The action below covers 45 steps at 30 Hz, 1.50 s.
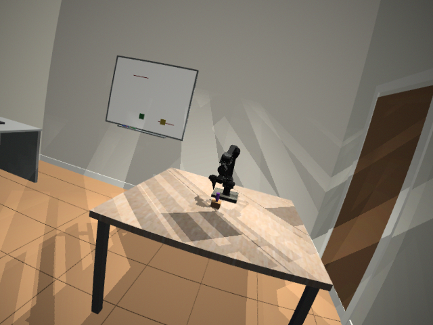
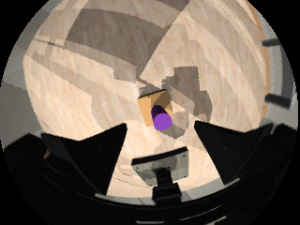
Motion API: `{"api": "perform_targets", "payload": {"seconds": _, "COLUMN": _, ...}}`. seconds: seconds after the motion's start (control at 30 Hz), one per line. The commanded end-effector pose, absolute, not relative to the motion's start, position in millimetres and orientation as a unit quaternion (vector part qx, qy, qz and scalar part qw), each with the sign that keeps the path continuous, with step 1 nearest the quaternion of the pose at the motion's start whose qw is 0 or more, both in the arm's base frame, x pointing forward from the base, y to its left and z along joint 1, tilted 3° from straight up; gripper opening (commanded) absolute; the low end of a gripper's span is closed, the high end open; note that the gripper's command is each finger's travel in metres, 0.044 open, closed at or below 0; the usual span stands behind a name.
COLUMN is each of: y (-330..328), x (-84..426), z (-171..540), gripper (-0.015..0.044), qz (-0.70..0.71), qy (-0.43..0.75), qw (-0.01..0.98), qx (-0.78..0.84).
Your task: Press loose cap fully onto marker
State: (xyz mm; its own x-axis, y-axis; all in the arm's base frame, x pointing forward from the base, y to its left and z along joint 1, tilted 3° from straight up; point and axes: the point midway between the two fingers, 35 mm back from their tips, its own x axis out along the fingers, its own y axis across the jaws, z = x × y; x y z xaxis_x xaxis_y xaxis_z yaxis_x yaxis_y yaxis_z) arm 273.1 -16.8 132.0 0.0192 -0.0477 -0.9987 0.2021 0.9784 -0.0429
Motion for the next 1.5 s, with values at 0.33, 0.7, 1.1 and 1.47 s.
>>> {"api": "perform_targets", "payload": {"seconds": 0.33, "y": -19, "x": 270, "z": 151, "gripper": 0.0282, "qz": 0.010, "qy": 0.695, "qw": 0.718, "qx": -0.044}}
{"api": "perform_targets", "payload": {"seconds": 0.7, "y": -19, "x": 270, "z": 151, "gripper": 0.0000, "qz": 0.010, "qy": 0.695, "qw": 0.718, "qx": -0.044}}
{"api": "perform_targets", "payload": {"seconds": 1.1, "y": -19, "x": 270, "z": 151, "gripper": 0.0000, "qz": 0.010, "qy": 0.695, "qw": 0.718, "qx": -0.044}}
{"api": "perform_targets", "payload": {"seconds": 1.47, "y": -19, "x": 271, "z": 137, "gripper": 0.0000, "qz": 0.010, "qy": 0.695, "qw": 0.718, "qx": -0.044}}
